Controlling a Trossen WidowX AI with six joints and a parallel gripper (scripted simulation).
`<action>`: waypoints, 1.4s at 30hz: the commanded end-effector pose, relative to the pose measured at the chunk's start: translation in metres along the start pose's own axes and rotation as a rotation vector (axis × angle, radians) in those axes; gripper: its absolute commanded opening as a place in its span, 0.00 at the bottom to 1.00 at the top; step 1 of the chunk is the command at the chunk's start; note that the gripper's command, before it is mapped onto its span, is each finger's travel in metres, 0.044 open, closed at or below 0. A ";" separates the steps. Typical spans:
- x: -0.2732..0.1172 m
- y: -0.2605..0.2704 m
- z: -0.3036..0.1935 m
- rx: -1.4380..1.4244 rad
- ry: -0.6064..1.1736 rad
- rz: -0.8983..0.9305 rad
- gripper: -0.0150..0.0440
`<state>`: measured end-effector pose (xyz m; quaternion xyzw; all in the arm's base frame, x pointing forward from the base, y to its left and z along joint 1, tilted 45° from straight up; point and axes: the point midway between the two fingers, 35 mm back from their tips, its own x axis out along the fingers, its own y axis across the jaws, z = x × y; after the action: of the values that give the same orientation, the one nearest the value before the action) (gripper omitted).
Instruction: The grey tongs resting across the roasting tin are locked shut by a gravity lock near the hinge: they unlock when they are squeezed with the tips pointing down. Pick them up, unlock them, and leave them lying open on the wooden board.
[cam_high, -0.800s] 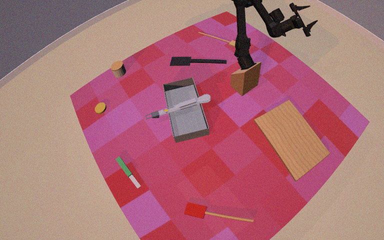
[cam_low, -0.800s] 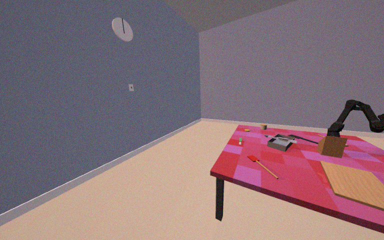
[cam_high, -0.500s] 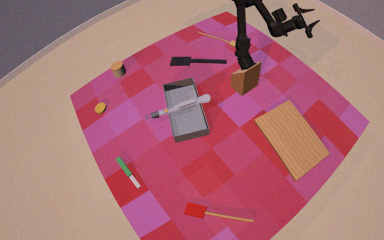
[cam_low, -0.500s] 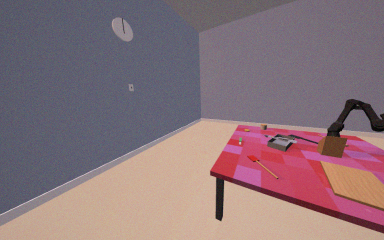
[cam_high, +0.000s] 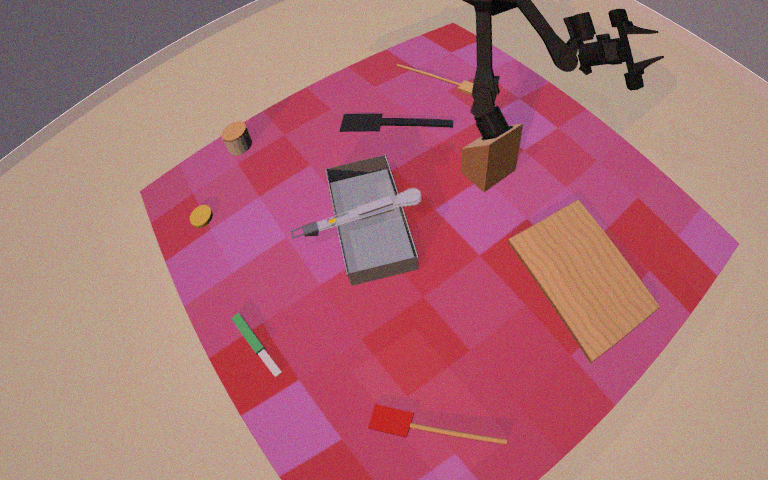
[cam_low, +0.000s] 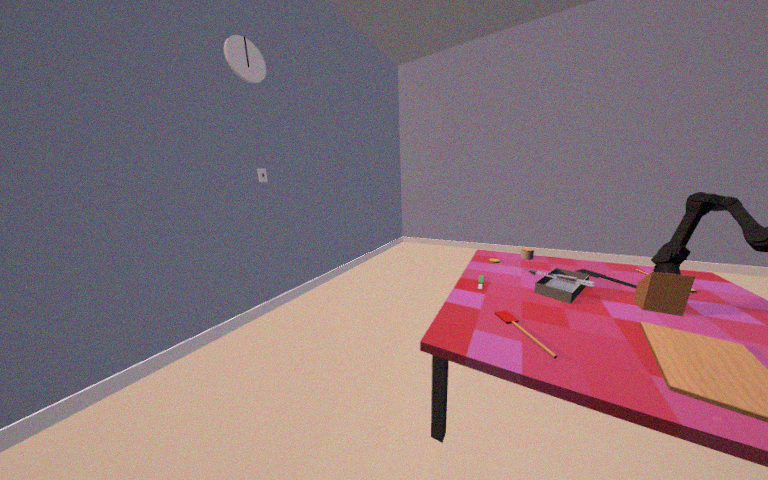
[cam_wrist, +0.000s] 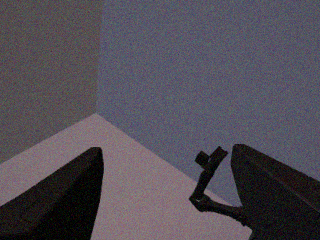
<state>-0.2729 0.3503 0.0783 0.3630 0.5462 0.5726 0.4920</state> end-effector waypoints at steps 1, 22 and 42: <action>0.020 -0.018 0.046 -0.052 -0.116 -0.077 0.69; 0.033 -0.098 0.242 -0.198 -0.506 -0.488 0.69; -0.060 -0.184 0.440 -0.157 -0.855 -1.065 0.69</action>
<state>0.1486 0.4144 -0.0265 0.2247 0.3727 0.1577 0.8864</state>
